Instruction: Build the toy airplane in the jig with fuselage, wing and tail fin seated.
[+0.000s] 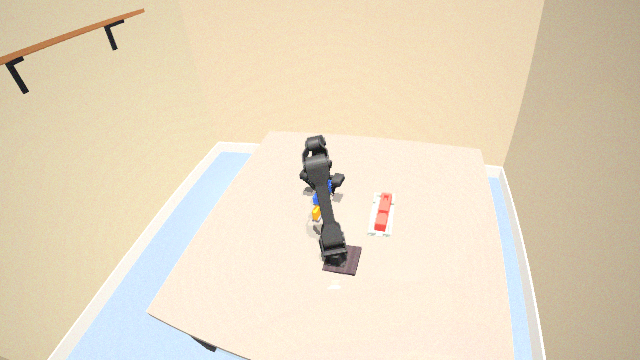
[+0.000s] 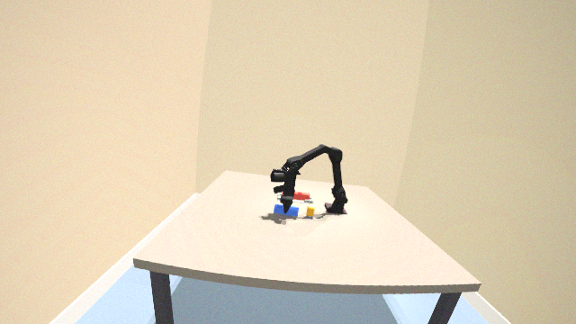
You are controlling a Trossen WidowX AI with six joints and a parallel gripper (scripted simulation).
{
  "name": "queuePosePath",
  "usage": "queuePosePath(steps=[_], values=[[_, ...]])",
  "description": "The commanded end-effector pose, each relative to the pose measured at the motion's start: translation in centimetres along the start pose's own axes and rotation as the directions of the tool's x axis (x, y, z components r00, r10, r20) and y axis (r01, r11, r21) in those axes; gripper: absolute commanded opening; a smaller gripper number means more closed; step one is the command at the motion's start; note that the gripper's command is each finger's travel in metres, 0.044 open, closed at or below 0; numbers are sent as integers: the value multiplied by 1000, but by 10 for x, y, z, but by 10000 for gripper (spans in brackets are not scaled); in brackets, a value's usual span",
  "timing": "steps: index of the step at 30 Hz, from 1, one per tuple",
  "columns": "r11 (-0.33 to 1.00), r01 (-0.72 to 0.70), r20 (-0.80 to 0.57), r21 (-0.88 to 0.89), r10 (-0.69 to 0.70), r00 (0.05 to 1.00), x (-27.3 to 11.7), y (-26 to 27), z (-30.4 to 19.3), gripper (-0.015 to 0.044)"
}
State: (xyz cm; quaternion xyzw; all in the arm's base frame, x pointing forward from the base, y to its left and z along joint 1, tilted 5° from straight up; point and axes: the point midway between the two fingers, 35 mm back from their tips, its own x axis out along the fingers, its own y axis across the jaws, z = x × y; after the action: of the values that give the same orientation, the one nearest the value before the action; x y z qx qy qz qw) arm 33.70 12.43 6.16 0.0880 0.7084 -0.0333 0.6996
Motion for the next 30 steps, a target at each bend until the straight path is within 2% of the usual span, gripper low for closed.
queuePosePath(steps=[1, 5, 14, 21, 27, 30], values=[[1000, -2, -5, 4, 2, 1000, 7, 0, -1, 440], [1000, -2, -5, 4, 2, 1000, 11, 0, -1, 440], [1000, -2, -5, 4, 2, 1000, 11, 0, -1, 204], [1000, -2, -5, 4, 2, 1000, 11, 0, -1, 157], [1000, 13, -11, 22, -13, 1000, 5, 1, -1, 0], [1000, 14, -10, 22, -13, 1000, -4, 1, 0, 0]])
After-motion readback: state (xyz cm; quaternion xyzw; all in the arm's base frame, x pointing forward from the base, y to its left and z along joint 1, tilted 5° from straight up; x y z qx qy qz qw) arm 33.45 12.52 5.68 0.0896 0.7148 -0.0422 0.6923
